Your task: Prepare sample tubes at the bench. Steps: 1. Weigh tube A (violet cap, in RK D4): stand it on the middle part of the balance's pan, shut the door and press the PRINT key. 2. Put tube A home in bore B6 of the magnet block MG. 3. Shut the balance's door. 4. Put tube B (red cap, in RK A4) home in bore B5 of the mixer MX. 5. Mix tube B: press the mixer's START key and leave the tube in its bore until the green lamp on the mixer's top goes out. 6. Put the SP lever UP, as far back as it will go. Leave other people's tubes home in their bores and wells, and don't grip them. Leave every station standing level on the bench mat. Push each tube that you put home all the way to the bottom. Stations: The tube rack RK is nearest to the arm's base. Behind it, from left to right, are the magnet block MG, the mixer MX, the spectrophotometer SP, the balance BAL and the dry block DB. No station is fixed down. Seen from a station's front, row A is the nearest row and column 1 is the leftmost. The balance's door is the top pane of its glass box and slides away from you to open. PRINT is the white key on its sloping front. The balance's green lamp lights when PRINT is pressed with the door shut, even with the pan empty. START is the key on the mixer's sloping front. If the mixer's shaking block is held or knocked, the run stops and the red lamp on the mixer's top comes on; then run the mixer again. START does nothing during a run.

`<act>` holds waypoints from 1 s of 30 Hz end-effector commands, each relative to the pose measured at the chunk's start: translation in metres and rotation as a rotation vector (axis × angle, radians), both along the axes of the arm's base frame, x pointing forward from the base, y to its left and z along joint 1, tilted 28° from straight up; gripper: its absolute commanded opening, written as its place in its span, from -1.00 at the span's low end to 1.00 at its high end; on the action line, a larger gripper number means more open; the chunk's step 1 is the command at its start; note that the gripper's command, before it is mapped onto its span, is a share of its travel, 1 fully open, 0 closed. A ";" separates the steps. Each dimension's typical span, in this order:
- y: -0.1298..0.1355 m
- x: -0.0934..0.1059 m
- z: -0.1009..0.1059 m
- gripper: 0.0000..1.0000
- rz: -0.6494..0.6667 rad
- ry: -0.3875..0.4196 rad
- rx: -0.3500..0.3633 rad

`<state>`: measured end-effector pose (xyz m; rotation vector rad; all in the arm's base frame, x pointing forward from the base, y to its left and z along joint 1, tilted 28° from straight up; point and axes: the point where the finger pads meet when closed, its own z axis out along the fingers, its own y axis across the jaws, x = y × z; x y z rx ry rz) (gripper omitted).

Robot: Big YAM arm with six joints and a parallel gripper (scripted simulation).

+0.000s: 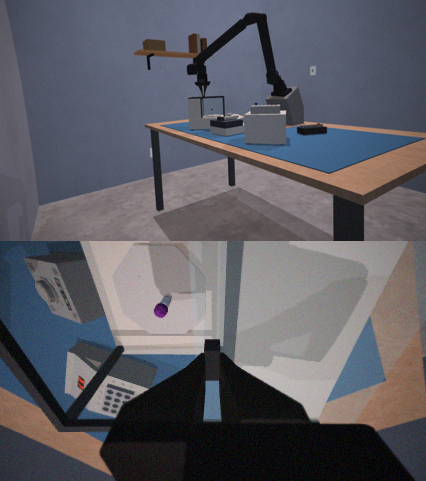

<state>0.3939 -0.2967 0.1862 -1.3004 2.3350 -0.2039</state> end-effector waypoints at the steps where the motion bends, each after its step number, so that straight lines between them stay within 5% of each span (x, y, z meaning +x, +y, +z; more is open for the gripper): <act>1: -0.011 0.021 0.018 -0.88 -0.003 -0.033 -0.030; 16: -0.011 0.021 0.018 -0.88 -0.003 -0.033 -0.030; 17: -0.004 0.006 0.020 -0.40 -0.011 -0.040 -0.037; 30: -0.006 0.005 0.014 -0.40 -0.006 -0.026 -0.026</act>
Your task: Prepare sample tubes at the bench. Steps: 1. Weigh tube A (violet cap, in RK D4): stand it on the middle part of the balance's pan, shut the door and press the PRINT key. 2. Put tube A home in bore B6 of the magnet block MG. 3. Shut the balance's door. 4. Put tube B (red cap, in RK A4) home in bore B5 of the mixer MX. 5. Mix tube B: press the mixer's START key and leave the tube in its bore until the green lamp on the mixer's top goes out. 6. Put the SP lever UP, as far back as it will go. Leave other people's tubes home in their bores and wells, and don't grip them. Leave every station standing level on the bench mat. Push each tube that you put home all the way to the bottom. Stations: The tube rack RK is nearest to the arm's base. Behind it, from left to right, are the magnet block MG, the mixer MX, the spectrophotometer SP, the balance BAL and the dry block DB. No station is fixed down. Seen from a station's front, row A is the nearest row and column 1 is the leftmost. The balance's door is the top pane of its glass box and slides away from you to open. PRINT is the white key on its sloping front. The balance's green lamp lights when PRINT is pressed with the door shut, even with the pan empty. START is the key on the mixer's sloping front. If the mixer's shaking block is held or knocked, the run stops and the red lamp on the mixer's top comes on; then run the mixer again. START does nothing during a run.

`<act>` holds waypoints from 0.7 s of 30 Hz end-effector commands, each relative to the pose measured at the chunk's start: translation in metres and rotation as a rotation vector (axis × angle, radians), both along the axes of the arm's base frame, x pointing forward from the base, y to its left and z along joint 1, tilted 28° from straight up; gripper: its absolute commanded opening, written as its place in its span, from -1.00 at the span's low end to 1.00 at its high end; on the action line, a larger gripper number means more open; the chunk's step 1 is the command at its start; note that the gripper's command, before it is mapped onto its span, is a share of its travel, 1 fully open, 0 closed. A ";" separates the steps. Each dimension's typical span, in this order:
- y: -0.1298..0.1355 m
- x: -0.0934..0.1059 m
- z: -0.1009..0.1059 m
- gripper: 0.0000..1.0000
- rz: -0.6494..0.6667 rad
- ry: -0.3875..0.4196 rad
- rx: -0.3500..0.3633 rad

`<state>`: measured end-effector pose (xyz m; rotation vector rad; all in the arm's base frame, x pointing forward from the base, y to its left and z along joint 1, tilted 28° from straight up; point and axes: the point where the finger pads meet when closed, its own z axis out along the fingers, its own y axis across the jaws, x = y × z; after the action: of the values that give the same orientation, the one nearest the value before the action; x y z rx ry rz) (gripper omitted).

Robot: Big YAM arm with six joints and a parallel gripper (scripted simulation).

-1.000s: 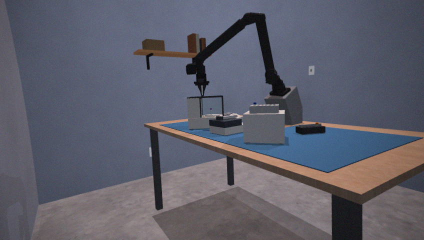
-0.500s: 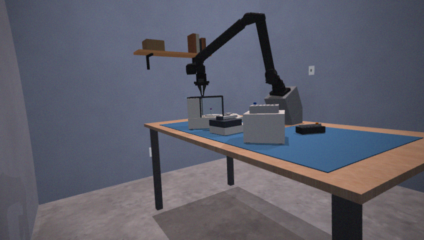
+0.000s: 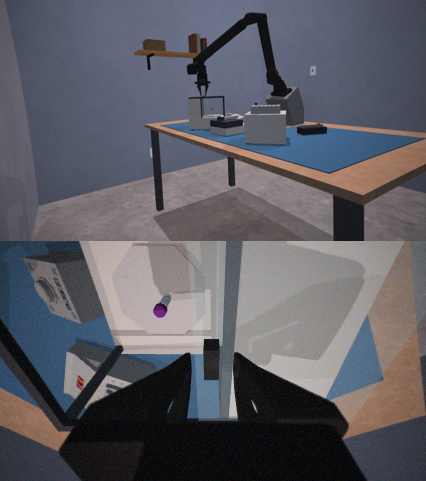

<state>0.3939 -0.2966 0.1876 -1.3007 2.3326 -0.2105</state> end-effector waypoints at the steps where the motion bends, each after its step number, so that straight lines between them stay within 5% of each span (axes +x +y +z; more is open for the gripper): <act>1: -0.006 0.005 0.013 -0.40 -0.006 -0.023 -0.022; 5: -0.015 0.000 0.038 -0.40 -0.019 -0.046 -0.047; 21: -0.016 -0.011 0.056 -0.40 -0.011 -0.043 -0.045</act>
<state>0.3813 -0.2964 0.2078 -1.2881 2.3401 -0.2100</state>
